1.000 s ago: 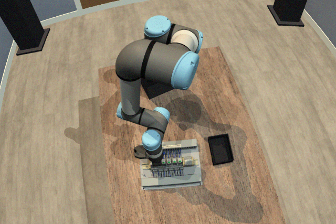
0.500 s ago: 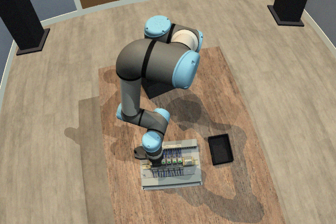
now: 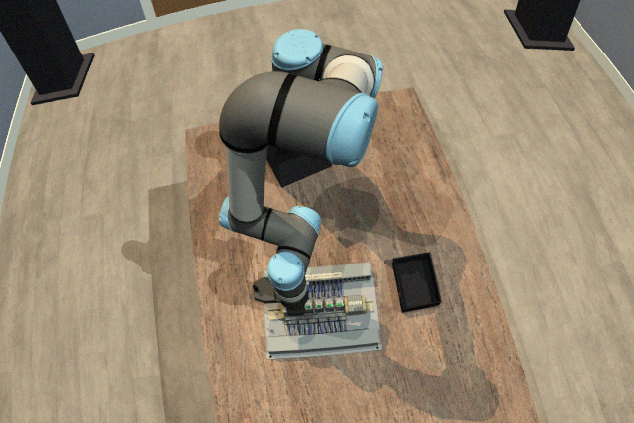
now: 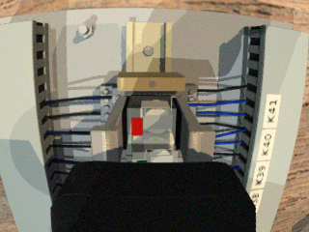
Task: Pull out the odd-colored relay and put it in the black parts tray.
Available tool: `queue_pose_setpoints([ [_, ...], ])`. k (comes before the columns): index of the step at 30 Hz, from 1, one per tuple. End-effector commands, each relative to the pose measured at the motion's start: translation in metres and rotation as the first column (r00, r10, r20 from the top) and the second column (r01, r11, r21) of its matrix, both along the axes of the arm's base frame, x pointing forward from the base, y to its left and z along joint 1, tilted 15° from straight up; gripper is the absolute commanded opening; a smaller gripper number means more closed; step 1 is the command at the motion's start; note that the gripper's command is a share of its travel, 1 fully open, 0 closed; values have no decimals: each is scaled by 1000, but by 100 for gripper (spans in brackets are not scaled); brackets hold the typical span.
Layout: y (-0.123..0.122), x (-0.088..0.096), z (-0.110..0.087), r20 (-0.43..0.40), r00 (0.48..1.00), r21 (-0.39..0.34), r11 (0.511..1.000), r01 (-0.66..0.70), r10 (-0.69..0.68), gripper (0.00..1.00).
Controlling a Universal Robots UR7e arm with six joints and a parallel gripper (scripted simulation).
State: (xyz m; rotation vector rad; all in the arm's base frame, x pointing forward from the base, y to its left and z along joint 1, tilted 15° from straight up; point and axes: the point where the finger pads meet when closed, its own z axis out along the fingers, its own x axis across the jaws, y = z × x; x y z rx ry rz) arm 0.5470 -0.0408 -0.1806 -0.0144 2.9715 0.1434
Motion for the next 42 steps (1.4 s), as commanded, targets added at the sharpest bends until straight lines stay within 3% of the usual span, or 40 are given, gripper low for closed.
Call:
queue_pose_setpoints([
  [1,0,1,1,-14,1000,-1,1000,-1,1,0],
  [23,0,1,1,-39,999,-1,1000,-4,4,0],
  [42,0,1,1,2,1000,0,1000,0,0,0],
])
